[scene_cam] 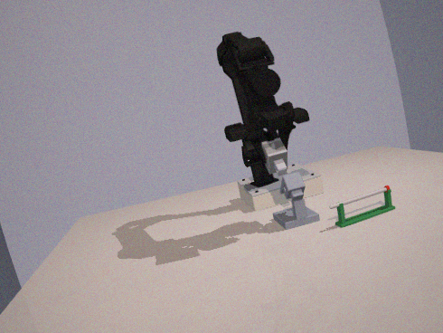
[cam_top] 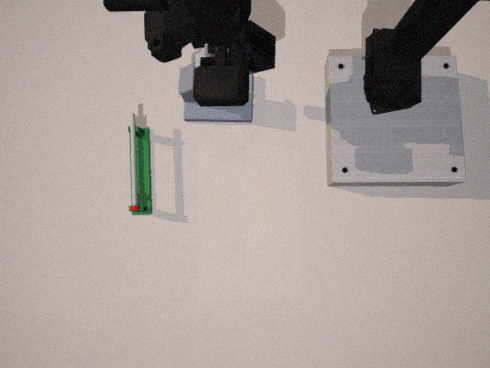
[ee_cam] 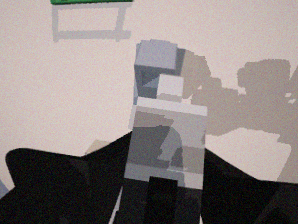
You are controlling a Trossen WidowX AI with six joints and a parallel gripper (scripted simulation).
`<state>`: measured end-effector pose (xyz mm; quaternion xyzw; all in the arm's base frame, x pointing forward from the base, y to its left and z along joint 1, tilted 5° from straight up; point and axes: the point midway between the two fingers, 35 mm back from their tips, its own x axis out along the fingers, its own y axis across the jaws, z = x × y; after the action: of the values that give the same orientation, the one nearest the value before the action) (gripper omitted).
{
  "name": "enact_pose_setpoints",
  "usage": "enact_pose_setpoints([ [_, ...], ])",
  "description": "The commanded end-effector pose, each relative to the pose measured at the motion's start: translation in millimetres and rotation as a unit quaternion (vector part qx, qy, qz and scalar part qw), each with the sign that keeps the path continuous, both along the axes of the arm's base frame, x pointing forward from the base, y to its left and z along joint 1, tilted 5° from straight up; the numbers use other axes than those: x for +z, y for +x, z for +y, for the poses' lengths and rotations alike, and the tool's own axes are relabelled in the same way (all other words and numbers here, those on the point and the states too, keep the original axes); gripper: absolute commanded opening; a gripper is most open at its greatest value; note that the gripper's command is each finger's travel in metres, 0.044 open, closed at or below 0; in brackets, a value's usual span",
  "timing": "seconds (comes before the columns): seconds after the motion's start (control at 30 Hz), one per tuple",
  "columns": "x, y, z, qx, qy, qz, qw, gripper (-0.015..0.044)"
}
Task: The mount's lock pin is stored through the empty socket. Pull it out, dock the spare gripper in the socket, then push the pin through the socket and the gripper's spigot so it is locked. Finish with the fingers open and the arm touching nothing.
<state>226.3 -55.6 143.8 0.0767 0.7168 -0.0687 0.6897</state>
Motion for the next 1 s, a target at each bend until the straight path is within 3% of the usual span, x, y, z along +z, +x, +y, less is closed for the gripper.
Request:
enact_pose_setpoints([
  [0.0, 7.6, -3.7, 8.2, 0.006, -0.012, 0.024, 1.000, 0.0000],
  [0.3, 19.5, -17.6, 24.3, 0.022, -0.037, 0.084, 0.996, 0.0000],
  [0.97, 4.5, -0.8, 18.8, 0.001, 0.000, 0.108, 0.994, 0.0000],
])
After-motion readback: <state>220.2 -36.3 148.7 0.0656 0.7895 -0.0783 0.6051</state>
